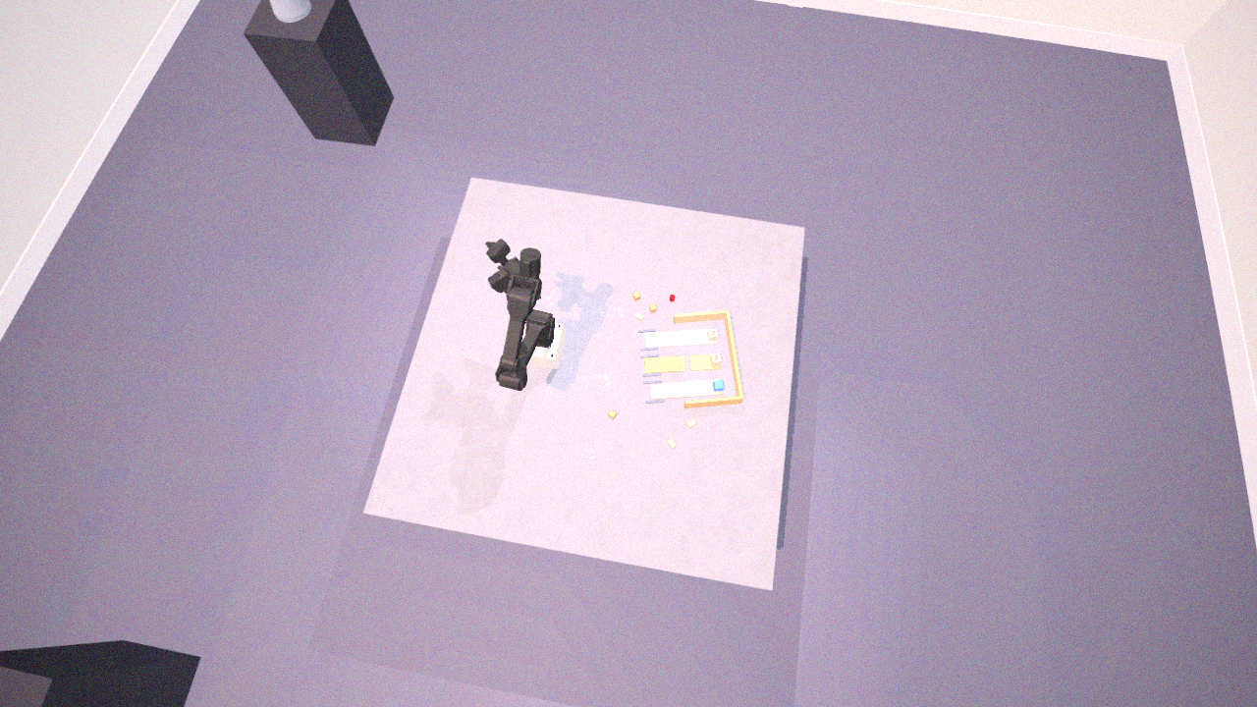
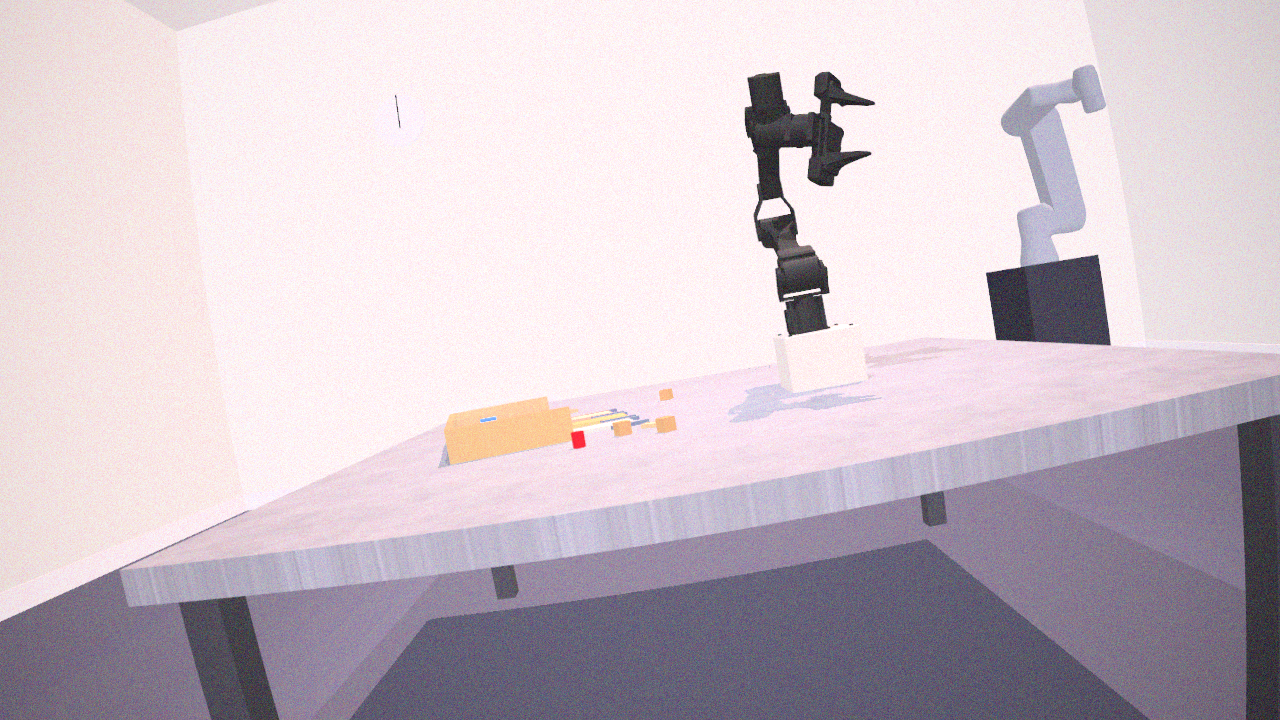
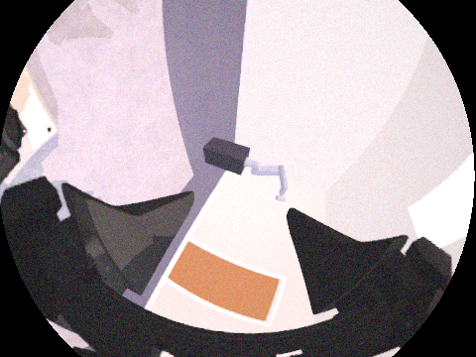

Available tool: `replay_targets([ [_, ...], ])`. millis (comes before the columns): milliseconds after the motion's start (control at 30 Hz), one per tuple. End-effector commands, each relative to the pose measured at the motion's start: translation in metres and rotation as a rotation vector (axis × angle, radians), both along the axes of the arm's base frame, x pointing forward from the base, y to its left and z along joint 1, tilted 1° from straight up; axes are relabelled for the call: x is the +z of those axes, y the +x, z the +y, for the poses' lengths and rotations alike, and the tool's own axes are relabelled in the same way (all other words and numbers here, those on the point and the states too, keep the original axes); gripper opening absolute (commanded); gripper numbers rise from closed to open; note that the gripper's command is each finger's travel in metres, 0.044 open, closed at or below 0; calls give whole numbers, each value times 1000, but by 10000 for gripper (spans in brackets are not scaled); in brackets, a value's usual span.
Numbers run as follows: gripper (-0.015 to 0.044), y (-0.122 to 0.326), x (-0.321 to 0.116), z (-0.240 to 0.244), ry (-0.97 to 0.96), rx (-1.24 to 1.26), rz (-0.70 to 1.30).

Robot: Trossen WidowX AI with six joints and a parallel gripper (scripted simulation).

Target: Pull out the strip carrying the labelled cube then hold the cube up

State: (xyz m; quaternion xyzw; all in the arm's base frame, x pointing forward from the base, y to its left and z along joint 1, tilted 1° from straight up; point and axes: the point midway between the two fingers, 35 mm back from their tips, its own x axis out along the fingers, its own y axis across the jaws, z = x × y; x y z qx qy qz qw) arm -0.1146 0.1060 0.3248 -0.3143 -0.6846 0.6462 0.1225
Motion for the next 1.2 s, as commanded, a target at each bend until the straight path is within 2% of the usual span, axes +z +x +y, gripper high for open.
replay_targets([
  [0,400,1,-1,2,-8,-13,4],
  [133,400,32,-12,47,-158,-275,95],
  [300,400,96,-33,96,-338,-677,290],
  [567,400,221,-70,117,-475,-1307,734],
  [733,400,298,-99,95,-449,-1667,1081],
  [900,400,363,-131,47,-312,-1981,1469],
  [1033,400,401,-156,-7,-102,-2179,1799],
  [1167,400,422,-182,-68,214,-2309,2130],
])
